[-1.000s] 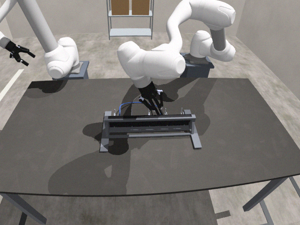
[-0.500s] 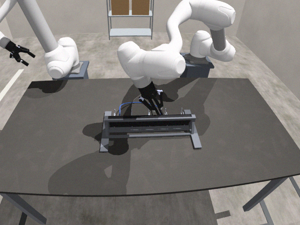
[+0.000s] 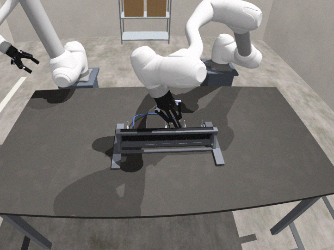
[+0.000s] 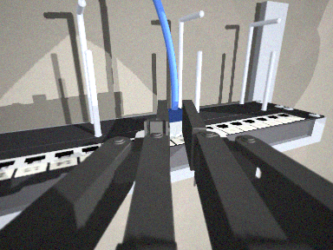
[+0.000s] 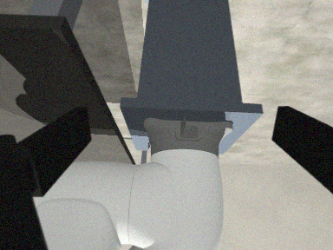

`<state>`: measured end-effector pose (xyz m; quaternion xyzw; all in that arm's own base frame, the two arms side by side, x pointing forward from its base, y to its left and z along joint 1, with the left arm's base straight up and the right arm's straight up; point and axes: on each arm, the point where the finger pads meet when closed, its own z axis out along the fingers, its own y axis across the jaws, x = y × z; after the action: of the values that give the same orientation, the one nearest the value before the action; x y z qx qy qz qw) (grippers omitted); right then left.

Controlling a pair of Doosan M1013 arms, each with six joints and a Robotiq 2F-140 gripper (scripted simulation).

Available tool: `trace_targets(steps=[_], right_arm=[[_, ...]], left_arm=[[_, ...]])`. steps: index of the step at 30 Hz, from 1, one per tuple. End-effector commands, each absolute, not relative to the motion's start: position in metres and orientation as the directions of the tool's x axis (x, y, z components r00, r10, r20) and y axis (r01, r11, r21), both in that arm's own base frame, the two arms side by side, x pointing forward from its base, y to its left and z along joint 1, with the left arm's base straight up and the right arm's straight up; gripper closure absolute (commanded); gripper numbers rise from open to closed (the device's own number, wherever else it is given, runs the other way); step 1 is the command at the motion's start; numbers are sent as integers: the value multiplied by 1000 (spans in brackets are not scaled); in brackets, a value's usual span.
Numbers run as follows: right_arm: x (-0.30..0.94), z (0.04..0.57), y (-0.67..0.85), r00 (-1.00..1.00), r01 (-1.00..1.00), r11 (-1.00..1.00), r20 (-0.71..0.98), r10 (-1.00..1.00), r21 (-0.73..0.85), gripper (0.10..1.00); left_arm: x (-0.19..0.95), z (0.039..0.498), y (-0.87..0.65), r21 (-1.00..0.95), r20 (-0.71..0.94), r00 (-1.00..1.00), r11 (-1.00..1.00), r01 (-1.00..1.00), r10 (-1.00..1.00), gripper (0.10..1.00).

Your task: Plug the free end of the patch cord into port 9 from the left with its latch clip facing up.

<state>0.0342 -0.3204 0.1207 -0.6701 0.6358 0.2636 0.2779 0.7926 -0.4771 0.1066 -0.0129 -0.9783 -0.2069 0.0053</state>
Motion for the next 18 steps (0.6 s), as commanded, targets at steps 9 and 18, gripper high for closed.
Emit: trace_targets(steps=[9, 18], right_arm=[[34, 121, -321, 53, -999, -37, -706, -706, -38, 98], [34, 121, -321, 53, -999, -37, -706, -706, -38, 98]], left_arm=[[793, 108, -477, 404, 13, -1000, 914, 27, 23, 999], [793, 108, -477, 404, 13, -1000, 914, 27, 23, 797]])
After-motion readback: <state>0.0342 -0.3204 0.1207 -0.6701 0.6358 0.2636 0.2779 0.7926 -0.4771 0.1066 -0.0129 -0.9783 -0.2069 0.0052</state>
